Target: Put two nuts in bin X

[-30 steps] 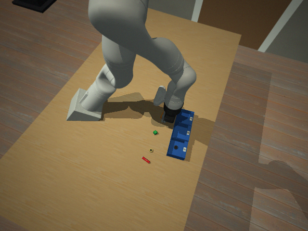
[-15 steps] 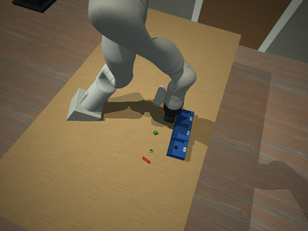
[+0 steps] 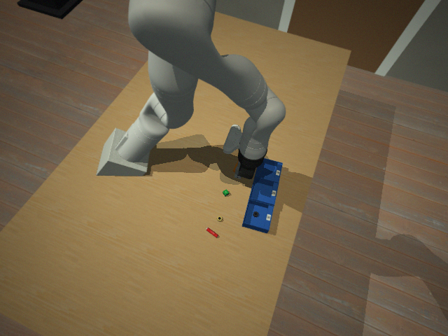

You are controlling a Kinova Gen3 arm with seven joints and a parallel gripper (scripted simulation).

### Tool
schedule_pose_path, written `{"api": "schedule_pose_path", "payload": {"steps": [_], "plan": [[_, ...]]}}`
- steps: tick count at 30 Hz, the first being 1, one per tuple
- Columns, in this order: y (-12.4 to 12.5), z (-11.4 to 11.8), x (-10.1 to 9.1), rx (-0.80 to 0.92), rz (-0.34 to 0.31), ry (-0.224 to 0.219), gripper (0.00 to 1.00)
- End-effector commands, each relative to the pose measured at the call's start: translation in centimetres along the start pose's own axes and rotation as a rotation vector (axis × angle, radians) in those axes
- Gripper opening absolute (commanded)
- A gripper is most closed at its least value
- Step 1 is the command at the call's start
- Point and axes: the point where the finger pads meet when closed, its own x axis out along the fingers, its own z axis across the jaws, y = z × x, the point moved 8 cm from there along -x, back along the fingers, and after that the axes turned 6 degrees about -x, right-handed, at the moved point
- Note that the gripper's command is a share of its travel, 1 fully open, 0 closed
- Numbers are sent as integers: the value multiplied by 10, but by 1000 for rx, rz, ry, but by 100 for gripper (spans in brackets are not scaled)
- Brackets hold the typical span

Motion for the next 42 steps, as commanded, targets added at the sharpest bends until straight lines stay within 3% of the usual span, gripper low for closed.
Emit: {"api": "schedule_pose_path", "payload": {"steps": [1, 40, 42], "plan": [[-1, -1, -1, 3, -2, 0, 34], [-1, -1, -1, 3, -2, 0, 34], [0, 0, -9, 2, -1, 0, 34]]}}
